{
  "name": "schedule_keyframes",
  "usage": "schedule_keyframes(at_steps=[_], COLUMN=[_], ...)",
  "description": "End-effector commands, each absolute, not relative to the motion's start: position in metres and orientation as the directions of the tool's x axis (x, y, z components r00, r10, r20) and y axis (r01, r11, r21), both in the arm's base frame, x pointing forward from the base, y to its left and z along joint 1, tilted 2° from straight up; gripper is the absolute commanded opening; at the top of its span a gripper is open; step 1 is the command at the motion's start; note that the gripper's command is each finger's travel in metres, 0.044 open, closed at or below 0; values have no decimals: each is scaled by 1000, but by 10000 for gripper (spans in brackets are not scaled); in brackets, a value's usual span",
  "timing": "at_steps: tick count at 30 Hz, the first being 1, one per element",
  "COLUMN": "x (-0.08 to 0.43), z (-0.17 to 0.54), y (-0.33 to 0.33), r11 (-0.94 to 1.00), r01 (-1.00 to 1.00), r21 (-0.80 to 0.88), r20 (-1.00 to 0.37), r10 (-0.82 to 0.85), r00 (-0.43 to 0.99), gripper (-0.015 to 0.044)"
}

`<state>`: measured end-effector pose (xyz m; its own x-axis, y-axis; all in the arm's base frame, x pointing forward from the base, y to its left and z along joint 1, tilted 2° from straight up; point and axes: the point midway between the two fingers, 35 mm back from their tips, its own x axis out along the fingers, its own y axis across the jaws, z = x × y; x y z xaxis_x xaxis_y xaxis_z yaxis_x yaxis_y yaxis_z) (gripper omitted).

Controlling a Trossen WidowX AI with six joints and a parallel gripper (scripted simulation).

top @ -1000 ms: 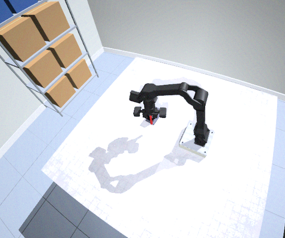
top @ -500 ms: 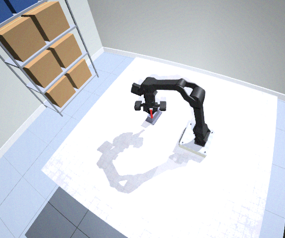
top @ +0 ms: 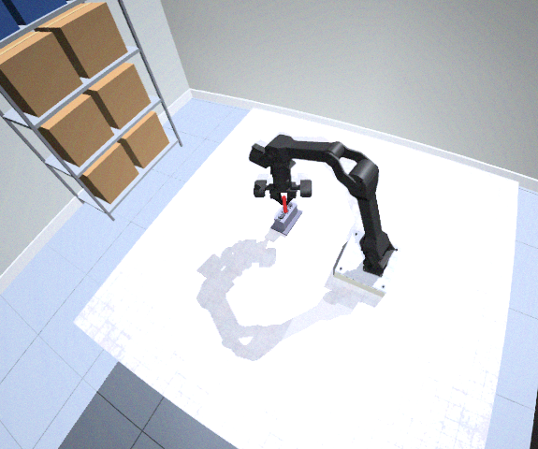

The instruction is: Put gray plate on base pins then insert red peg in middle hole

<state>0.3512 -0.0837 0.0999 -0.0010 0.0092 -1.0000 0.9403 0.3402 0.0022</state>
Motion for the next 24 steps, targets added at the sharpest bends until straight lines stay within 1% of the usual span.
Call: schedule_keyframes(at_steps=[1, 24], x=[354, 354], z=[102, 102], y=[-94, -91], r11=[349, 349], r01=[937, 937], r21=[6, 6], r20=[-1000, -1000], r10=[2, 3], r00=[6, 6], gripper=[0, 0])
